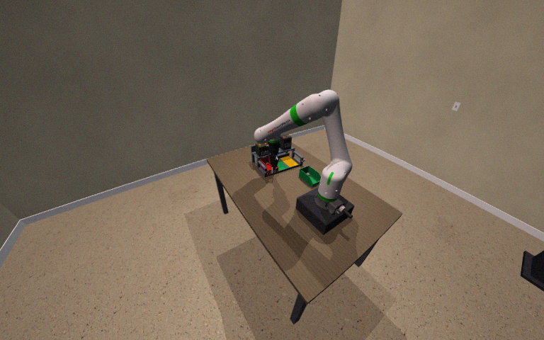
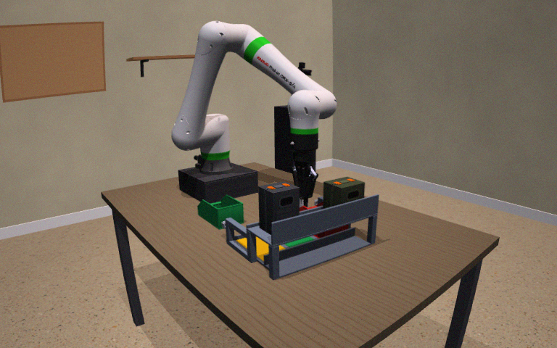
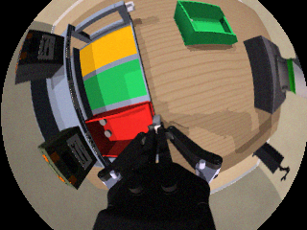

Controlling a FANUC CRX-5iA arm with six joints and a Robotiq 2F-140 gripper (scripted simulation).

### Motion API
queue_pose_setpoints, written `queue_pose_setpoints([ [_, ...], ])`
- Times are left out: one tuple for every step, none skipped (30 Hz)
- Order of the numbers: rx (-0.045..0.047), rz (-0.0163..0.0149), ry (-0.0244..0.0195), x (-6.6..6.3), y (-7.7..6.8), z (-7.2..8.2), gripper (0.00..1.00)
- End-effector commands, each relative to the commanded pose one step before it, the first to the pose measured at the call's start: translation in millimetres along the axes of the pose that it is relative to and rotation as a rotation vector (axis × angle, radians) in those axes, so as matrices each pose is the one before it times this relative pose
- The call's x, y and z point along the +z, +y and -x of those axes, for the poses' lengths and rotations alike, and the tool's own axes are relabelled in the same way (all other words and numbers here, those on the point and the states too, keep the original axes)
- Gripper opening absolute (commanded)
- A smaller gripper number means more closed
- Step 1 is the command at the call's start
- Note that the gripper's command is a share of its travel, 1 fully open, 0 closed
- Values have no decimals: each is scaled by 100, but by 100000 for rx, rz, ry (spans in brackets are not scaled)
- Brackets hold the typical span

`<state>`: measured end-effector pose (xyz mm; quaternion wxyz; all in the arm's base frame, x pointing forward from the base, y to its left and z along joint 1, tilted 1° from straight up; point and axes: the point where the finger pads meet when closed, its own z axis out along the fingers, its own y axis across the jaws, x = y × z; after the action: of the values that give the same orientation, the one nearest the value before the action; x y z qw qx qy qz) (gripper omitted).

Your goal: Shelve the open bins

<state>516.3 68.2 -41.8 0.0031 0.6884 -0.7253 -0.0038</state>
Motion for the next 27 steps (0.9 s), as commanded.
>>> queue_pose_setpoints([
  [1,-42,-3,-19,-233,2,0],
  [0,0,0,0,-46,0,0],
  [0,0,0,0,-45,0,0],
  [0,0,0,0,-43,0,0],
  [0,0,0,0,-42,0,0],
  [0,0,0,0,0,0,0],
  [0,0,0,0,0,0,0],
  [0,0,0,0,-41,0,0],
  [0,0,0,0,-39,0,0],
  [0,0,0,0,-38,0,0],
  [0,0,0,0,-36,0,0],
  [0,0,0,0,-35,0,0],
  [0,0,0,0,-33,0,0],
  [0,0,0,0,-32,0,0],
  [0,0,0,0,-31,0,0],
  [0,0,0,0,-29,0,0],
  [0,0,0,0,-28,0,0],
  [0,0,0,0,-26,0,0],
  [0,0,0,0,-25,0,0],
  [0,0,0,0,-24,0,0],
  [0,0,0,0,-22,0,0],
  [0,0,0,0,-21,0,0],
  [0,0,0,0,0,0,0],
  [0,0,0,0,0,0,0],
  [0,0,0,0,-20,0,0],
  [0,0,0,0,-18,0,0],
  [0,0,0,0,-17,0,0],
])
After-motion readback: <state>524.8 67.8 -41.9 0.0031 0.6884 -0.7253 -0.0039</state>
